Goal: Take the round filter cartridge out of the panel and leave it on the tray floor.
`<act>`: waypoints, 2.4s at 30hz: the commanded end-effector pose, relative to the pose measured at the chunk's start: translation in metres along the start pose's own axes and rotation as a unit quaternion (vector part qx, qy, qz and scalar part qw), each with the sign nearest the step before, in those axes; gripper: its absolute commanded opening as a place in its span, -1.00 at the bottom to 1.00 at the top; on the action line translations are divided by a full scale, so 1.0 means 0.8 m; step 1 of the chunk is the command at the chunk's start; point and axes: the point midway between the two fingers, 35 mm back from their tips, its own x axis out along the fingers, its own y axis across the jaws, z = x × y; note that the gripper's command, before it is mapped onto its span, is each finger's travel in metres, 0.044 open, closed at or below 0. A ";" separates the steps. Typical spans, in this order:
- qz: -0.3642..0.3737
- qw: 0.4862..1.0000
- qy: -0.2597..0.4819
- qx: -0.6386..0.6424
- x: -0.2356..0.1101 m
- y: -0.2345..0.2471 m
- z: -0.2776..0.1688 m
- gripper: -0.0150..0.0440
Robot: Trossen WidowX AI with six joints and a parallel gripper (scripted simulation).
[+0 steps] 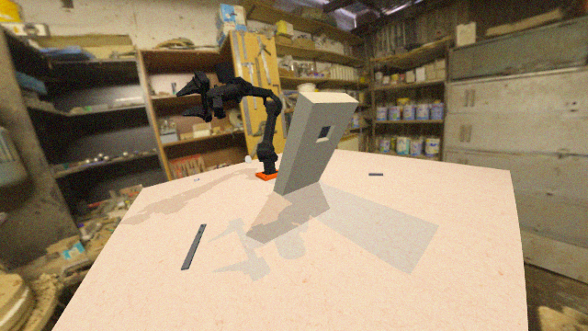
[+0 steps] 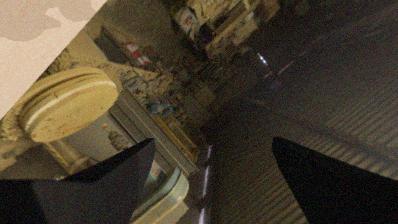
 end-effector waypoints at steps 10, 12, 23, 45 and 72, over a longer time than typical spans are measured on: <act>-0.039 0.915 -0.213 0.339 -0.067 -0.071 0.109 -0.03; -0.021 0.874 -0.264 0.408 -0.089 -0.082 0.133 -0.19; 0.115 0.681 -0.412 0.595 -0.180 -0.107 0.203 -0.19; 0.487 0.325 -0.432 0.686 -0.351 -0.089 0.267 -0.19; 0.487 0.324 -0.432 0.686 -0.347 -0.097 0.290 -0.19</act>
